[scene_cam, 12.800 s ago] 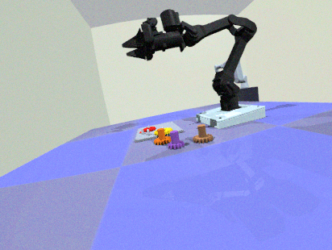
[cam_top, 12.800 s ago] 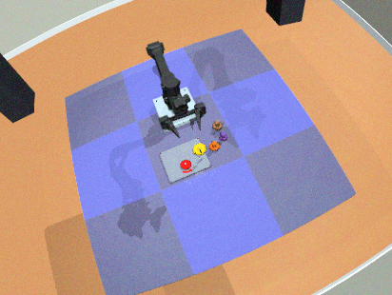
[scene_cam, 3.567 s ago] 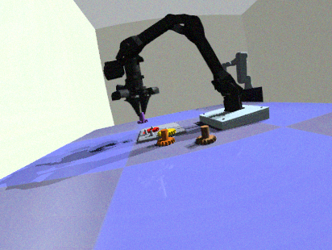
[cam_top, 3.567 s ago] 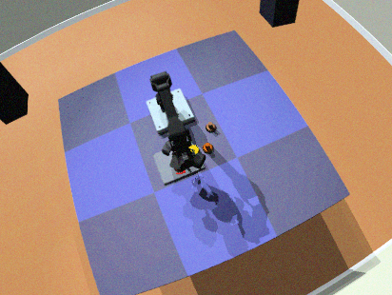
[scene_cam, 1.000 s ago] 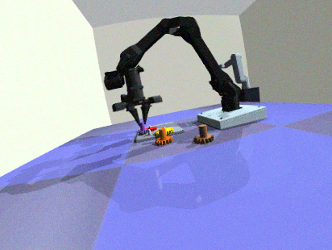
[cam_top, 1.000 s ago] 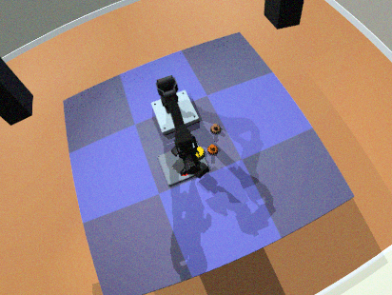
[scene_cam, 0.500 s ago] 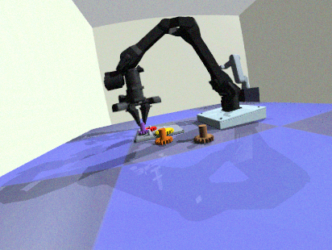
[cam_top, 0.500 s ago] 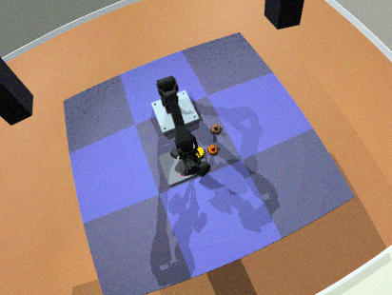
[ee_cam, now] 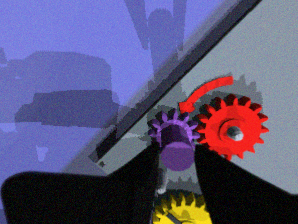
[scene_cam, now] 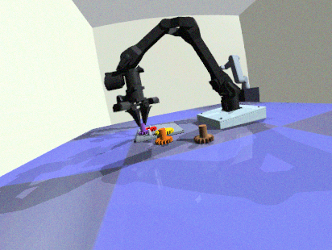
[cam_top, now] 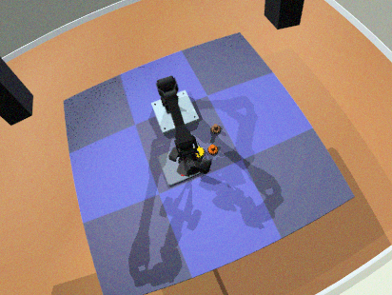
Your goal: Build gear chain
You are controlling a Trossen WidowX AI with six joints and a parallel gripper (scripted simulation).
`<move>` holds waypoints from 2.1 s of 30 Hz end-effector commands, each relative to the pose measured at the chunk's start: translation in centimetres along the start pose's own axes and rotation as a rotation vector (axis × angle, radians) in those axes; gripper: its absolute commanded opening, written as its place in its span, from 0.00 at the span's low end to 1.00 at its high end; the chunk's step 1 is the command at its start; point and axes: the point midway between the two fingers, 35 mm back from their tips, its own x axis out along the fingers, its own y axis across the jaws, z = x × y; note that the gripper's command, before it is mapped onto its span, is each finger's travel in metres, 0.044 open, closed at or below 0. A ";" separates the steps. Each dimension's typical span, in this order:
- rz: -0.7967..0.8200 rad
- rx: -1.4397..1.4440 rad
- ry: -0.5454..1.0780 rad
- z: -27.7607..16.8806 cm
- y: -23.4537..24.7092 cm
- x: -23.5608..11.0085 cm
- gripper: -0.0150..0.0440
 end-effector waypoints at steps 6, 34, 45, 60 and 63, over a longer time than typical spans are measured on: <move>0.000 0.101 0.002 0.0 0.1 -2.7 0.49; 0.021 -1.621 0.017 -25.1 0.7 -4.0 1.00; 0.021 -1.621 0.017 -25.3 0.8 -2.7 1.00; 0.021 -1.621 0.017 -25.4 0.8 -0.3 1.00; 0.021 -1.621 0.017 -25.4 0.8 0.2 1.00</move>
